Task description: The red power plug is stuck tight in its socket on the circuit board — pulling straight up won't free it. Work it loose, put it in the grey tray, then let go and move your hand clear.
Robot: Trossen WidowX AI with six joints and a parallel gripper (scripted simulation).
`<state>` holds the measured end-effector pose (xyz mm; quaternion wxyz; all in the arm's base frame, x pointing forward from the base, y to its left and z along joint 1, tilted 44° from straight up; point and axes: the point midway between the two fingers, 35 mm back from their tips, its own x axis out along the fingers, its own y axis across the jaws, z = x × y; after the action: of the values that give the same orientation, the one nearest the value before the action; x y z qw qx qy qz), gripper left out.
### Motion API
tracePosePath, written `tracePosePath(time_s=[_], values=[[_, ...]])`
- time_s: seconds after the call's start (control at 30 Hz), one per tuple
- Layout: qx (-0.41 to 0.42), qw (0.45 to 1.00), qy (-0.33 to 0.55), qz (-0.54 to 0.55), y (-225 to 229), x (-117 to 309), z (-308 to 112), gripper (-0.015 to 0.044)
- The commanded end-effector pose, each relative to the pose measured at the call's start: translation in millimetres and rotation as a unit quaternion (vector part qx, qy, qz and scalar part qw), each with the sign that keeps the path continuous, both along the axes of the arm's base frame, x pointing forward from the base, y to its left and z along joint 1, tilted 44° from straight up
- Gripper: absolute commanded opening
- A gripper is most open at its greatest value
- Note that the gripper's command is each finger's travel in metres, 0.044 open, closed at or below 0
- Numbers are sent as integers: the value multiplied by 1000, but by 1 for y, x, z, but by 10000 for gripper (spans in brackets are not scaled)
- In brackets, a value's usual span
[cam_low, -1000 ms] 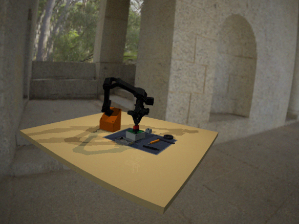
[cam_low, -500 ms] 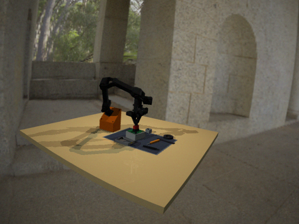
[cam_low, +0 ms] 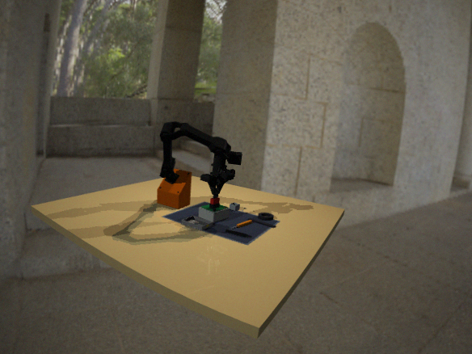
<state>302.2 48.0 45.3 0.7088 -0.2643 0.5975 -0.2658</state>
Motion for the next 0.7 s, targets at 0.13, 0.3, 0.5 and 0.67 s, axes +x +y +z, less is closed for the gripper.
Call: tracePosePath(time_s=[0.13,0.3,0.5,0.67], values=[[78,997,-2,19,-3,-2,17,0],[40,999,-5,14,3,-1,13,0],[-42,999,-10,1,14,-1,4,0],[-52,999,-11,-1,16,-1,3,0]])
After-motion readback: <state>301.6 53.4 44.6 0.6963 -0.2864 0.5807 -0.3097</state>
